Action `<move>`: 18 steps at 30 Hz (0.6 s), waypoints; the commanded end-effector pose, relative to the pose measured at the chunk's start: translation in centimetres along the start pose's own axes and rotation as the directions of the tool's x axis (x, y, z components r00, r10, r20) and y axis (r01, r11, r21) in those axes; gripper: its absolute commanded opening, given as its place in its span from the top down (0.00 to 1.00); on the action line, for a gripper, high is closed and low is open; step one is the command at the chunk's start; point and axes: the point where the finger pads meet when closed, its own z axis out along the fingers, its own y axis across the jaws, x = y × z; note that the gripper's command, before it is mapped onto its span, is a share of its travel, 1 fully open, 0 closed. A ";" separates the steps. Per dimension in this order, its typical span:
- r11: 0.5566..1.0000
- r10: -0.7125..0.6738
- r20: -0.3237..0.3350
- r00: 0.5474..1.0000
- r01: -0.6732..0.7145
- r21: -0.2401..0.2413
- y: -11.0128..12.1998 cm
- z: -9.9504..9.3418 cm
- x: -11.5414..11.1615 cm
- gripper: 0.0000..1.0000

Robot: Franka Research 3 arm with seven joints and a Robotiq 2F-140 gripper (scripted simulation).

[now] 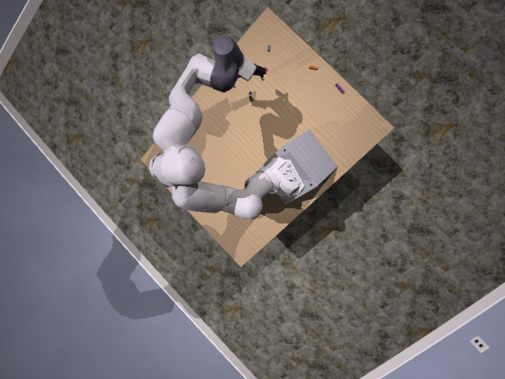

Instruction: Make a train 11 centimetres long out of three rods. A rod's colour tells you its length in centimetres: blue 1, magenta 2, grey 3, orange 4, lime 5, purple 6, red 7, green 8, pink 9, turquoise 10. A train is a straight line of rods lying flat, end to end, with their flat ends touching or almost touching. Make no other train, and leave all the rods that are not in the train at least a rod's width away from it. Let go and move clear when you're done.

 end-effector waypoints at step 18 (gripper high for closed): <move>0.920 -0.391 0.004 0.920 0.391 -0.015 -9.7 -0.5 -3.5 0.00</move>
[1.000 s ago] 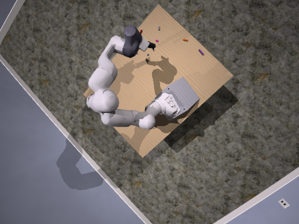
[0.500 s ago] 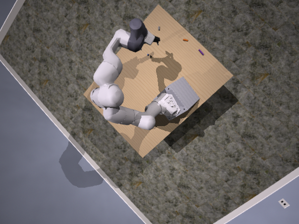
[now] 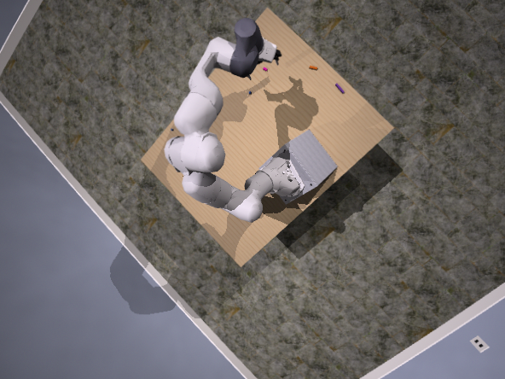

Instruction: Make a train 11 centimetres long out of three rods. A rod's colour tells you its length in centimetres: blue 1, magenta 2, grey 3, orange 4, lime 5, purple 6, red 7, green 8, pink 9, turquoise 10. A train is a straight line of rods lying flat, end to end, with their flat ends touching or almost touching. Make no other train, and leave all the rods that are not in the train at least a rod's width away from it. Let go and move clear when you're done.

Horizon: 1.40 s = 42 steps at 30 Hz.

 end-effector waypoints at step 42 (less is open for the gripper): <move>0.724 -0.689 -0.011 0.724 0.689 -0.009 -20.9 2.1 5.1 0.00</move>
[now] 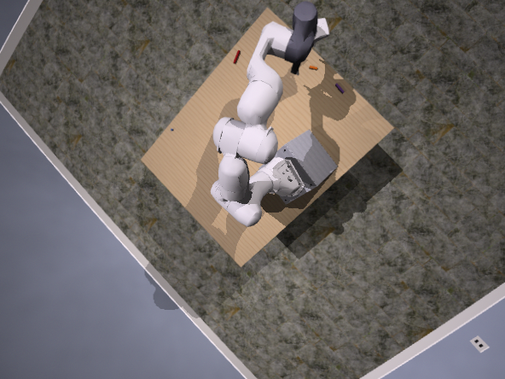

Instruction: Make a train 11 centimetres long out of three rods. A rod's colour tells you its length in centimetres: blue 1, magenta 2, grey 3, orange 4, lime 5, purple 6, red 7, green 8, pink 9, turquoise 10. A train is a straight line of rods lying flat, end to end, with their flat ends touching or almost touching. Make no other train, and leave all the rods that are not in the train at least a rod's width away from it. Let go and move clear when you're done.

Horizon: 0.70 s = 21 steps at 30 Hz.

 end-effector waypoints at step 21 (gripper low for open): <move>0.969 -0.246 -0.009 0.969 0.246 -0.019 -1.9 1.2 4.3 0.77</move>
